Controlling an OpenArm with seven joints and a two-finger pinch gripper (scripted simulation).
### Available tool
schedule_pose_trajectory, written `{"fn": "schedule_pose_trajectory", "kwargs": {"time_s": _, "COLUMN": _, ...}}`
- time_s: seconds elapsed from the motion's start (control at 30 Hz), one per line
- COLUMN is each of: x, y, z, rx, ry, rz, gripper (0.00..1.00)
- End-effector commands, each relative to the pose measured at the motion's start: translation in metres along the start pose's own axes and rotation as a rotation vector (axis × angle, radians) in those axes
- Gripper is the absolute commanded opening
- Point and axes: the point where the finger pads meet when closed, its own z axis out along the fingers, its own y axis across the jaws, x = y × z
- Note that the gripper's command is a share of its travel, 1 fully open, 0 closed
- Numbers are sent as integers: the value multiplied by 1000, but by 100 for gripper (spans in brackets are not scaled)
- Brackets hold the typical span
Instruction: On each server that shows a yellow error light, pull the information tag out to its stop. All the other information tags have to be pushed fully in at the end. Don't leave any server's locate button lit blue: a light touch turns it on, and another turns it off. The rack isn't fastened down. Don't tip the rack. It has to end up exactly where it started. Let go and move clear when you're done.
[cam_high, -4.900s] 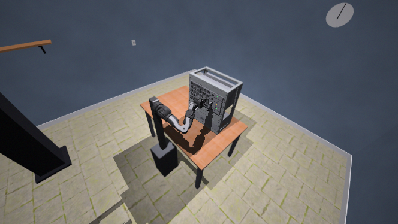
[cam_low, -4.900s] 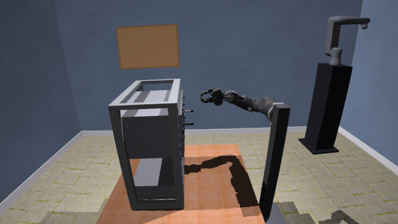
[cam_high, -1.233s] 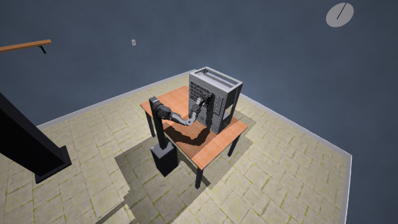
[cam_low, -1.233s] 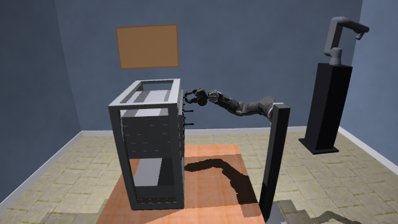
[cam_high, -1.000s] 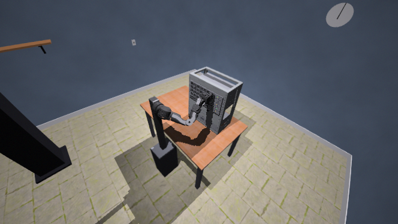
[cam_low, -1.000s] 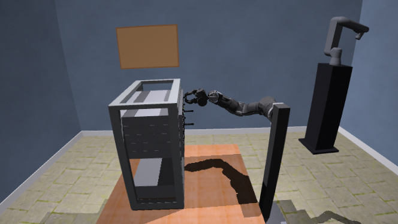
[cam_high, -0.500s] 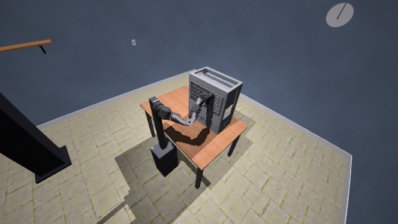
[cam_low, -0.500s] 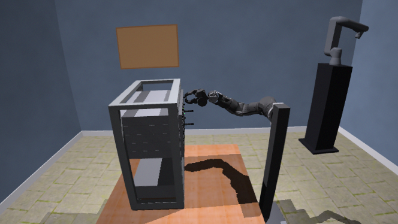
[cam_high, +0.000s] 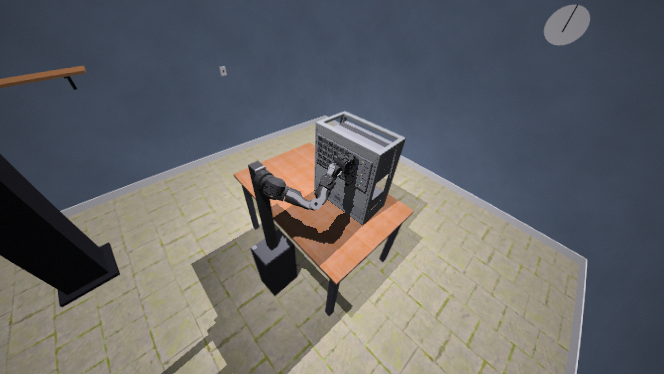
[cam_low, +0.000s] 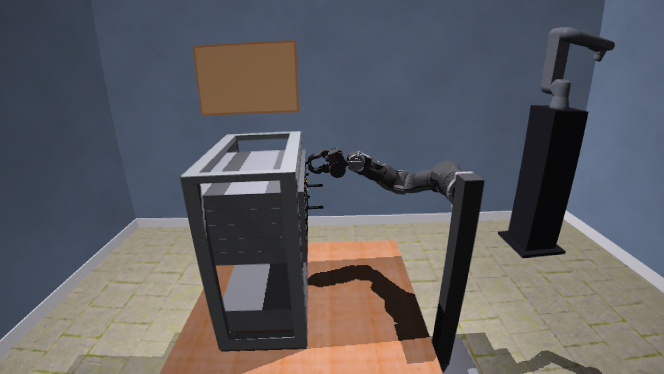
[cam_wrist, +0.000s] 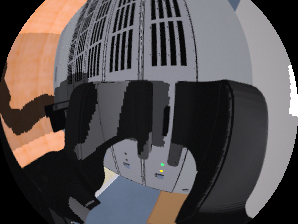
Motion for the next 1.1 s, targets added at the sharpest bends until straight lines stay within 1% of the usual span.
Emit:
{"fn": "schedule_pose_trajectory", "kwargs": {"time_s": 0.0, "x": 1, "y": 3, "z": 0, "rx": -8, "ry": 3, "rz": -2, "gripper": 10}}
{"fn": "schedule_pose_trajectory", "kwargs": {"time_s": 0.4, "x": 2, "y": 3, "z": -1, "rx": -9, "ry": 3, "rz": -2, "gripper": 10}}
{"fn": "schedule_pose_trajectory", "kwargs": {"time_s": 0.53, "x": 2, "y": 3, "z": -5, "rx": -9, "ry": 4, "rz": -2, "gripper": 10}}
{"fn": "schedule_pose_trajectory", "kwargs": {"time_s": 0.63, "x": 2, "y": 3, "z": -14, "rx": -10, "ry": 3, "rz": -2, "gripper": 10}}
{"fn": "schedule_pose_trajectory", "kwargs": {"time_s": 0.73, "x": 1, "y": 3, "z": -28, "rx": -10, "ry": 3, "rz": -2, "gripper": 10}}
{"fn": "schedule_pose_trajectory", "kwargs": {"time_s": 0.8, "x": 1, "y": 3, "z": -28, "rx": -10, "ry": 3, "rz": -2, "gripper": 10}}
{"fn": "schedule_pose_trajectory", "kwargs": {"time_s": 1.07, "x": 1, "y": 4, "z": -69, "rx": -10, "ry": 3, "rz": -2, "gripper": 10}}
